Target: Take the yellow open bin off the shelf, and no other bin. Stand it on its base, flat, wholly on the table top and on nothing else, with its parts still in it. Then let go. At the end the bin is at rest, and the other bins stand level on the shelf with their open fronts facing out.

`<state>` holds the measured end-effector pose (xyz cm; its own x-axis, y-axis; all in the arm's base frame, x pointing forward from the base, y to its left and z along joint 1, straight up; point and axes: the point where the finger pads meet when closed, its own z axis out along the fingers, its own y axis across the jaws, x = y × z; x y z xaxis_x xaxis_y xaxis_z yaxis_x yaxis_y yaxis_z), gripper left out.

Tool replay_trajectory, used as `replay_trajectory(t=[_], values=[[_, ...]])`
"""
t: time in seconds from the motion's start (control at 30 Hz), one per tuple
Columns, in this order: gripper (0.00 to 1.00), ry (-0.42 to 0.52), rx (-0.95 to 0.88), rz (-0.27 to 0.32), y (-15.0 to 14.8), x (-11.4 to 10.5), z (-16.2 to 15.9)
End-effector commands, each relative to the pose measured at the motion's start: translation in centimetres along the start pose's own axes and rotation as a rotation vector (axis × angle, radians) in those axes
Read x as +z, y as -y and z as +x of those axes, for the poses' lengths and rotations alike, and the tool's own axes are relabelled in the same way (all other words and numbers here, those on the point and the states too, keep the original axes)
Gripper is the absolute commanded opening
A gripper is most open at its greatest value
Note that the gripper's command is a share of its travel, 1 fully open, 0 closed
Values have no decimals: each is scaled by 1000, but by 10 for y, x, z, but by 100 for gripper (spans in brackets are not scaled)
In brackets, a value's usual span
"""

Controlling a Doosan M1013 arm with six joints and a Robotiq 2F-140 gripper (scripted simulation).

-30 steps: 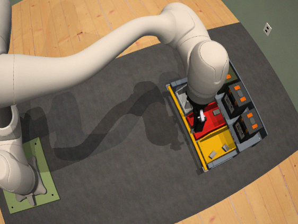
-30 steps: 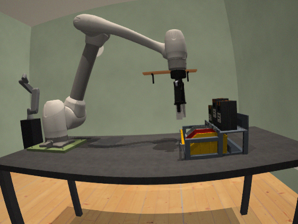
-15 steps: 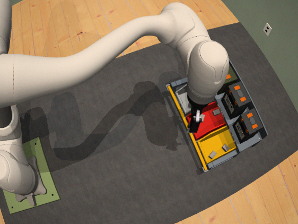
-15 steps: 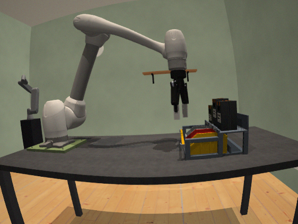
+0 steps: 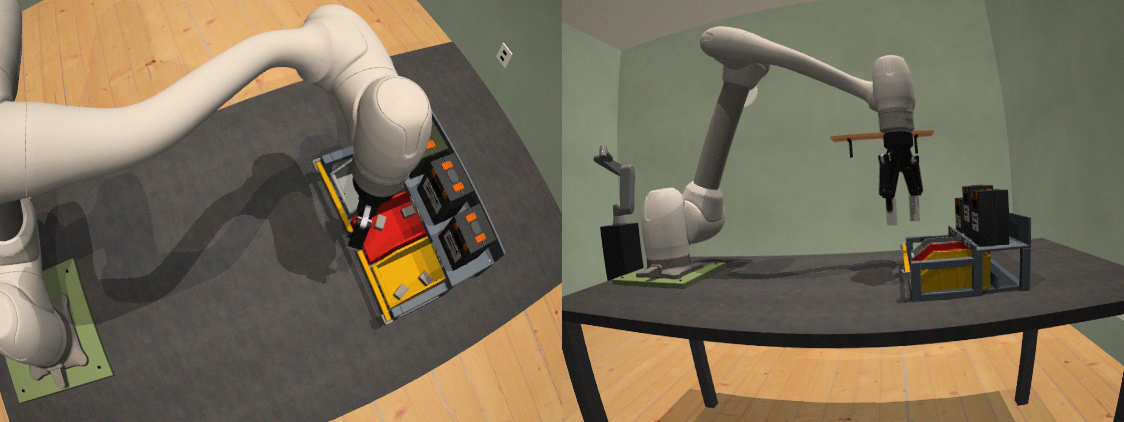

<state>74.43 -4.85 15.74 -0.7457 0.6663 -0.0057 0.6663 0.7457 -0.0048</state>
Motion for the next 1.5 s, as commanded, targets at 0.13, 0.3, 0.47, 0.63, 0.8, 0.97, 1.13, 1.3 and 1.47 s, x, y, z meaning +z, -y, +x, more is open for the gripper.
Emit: replay_trajectory(t=[0.13, 0.3, 0.47, 0.63, 0.8, 0.97, 1.13, 1.3, 1.47], values=[[57, 0, 23, 0, 0, 0, 0], [57, 0, 127, 0, 0, 0, 0], [57, 0, 283, 0, 0, 0, 0], [57, 0, 283, 0, 0, 0, 0], [57, 0, 283, 0, 0, 0, 0], [57, 0, 543, 0, 0, 0, 0], [57, 0, 543, 0, 0, 0, 0], [57, 0, 543, 0, 0, 0, 0], [57, 0, 699, 0, 0, 0, 0]])
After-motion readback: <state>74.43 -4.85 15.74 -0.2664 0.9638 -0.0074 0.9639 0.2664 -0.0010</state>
